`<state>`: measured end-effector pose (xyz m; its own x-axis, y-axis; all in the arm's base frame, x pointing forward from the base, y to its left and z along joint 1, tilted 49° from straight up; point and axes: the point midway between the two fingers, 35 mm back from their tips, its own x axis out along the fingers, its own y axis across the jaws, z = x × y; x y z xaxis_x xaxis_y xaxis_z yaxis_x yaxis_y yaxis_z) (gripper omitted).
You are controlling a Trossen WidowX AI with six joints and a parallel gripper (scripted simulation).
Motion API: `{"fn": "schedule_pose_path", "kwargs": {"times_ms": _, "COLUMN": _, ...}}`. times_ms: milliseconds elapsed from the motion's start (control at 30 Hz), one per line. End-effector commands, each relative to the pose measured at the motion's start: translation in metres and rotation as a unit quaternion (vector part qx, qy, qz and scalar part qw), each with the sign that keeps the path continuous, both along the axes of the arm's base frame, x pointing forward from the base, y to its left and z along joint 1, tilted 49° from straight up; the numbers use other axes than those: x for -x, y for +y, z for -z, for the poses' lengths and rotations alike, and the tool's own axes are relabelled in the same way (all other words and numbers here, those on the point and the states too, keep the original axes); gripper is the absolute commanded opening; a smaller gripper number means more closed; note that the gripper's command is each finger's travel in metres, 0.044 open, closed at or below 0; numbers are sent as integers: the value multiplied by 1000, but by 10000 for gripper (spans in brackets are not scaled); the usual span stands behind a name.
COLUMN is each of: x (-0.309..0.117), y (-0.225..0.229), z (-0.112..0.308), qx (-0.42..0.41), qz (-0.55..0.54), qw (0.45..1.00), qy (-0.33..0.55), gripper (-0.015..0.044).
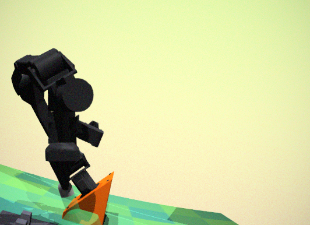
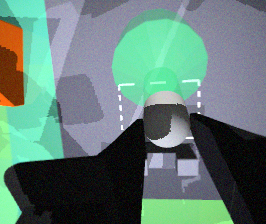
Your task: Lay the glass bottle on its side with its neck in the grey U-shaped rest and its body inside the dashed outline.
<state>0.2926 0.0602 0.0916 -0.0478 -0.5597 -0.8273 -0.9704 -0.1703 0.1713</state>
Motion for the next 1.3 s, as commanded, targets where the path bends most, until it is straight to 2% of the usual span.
{"fn": "schedule_pose_path", "kwargs": {"times_ms": 0, "x": -1, "y": -8, "z": -6, "qx": 3, "qz": 0, "qw": 1000, "qy": -1, "gripper": 125}}
{"fn": "schedule_pose_path", "kwargs": {"times_ms": 1267, "x": -6, "y": -30, "z": -18, "qx": -26, "qz": -5, "qw": 1000, "qy": 10, "gripper": 125}}
